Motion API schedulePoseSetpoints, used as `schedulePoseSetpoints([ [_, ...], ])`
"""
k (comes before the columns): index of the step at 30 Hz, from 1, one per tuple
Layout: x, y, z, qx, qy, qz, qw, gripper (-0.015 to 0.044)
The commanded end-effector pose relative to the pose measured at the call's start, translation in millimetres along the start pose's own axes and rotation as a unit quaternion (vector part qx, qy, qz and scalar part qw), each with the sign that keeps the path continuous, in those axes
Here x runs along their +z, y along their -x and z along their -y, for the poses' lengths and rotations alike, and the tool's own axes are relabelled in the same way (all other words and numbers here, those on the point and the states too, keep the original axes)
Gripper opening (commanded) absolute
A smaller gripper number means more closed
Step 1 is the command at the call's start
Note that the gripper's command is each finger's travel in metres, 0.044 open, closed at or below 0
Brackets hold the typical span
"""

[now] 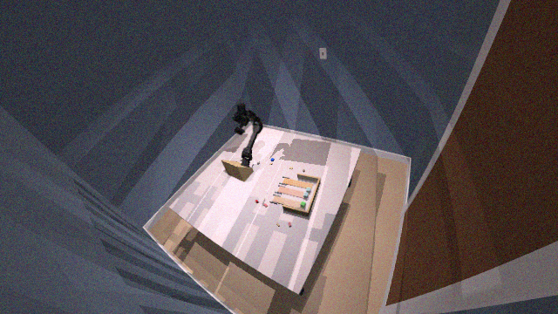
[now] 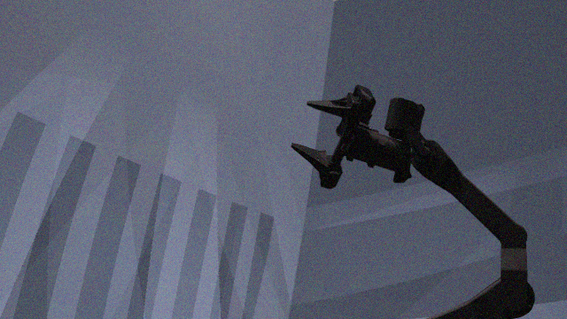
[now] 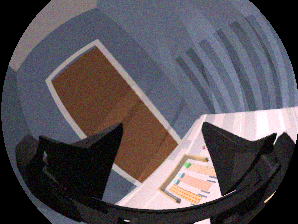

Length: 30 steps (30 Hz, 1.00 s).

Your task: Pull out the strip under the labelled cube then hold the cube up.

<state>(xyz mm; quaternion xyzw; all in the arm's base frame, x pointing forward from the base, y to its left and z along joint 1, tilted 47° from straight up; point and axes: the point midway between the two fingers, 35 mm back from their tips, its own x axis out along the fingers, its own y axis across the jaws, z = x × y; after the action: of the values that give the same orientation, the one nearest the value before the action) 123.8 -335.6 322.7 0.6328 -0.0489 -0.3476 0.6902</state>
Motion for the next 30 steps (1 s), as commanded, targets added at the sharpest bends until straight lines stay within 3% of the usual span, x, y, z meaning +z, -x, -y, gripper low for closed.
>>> schedulePoseSetpoints([
  [1,-41.1,-50.5,23.0,0.015,0.081,-0.083,0.993,0.0400],
  [9,-154.8,-119.0,79.0,0.069,0.232,-0.237,0.941,0.0400],
  [17,-282.1,-125.6,144.4,0.148,0.359,-0.370,0.844,0.0400],
  [30,-292.3,-123.2,150.3,0.155,0.369,-0.380,0.834,0.0400],
])
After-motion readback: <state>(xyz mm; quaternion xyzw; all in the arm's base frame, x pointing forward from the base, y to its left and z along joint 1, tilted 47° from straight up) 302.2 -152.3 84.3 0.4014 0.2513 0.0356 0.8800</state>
